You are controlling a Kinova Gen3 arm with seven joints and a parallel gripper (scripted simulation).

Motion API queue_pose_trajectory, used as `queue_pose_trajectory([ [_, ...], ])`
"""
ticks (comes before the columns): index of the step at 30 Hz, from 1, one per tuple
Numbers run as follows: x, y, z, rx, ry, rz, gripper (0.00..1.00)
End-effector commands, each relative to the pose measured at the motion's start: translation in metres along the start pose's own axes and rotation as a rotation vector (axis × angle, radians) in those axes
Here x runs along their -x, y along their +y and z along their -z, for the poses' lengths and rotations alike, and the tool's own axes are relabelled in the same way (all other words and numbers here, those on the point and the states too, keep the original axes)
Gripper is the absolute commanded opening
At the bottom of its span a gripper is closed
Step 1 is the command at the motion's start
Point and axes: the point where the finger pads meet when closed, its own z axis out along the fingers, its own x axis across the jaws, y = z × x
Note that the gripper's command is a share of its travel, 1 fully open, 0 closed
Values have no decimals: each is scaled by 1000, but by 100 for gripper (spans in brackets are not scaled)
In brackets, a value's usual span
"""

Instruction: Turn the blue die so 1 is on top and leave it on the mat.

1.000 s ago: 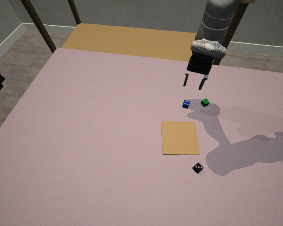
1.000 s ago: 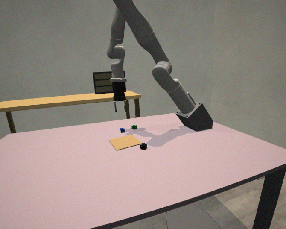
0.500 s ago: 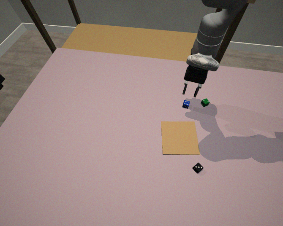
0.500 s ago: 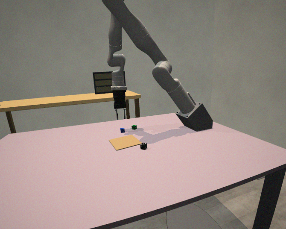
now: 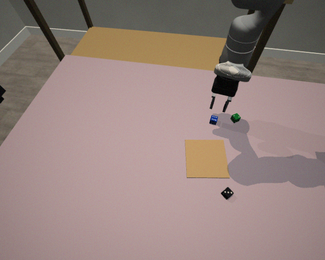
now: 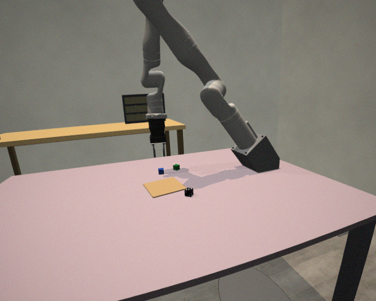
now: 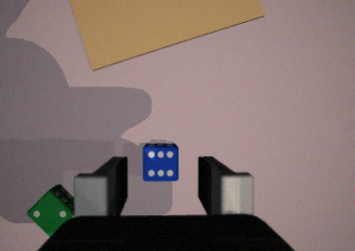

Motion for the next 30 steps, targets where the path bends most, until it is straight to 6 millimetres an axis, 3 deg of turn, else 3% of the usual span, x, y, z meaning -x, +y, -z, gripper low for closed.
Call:
queue_pose_trajectory([
  [1, 0, 0, 0, 1, 1, 0, 79],
  [30, 0, 0, -7, -1, 2, 0, 79],
])
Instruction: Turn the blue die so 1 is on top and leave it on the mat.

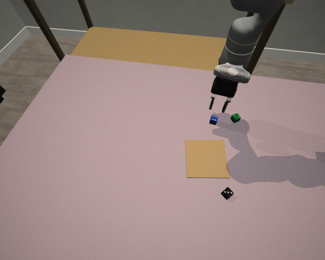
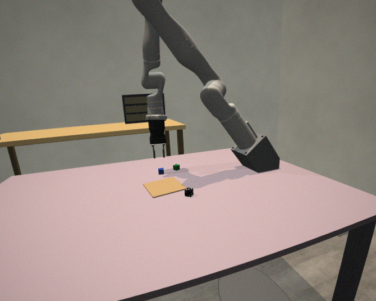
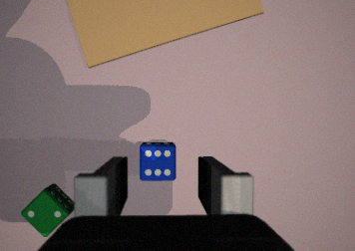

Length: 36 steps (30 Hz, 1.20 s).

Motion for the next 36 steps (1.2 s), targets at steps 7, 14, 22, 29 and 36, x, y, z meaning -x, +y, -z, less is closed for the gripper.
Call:
queue_pose_trajectory([
  [7, 2, -1, -10, -4, -4, -1, 79],
  [14, 2, -1, -22, -4, -4, -1, 79],
  [22, 2, -1, -32, -4, -4, -1, 79],
  [29, 3, -1, -41, -4, -4, -1, 79],
  [36, 3, -1, -45, -4, -4, -1, 79],
])
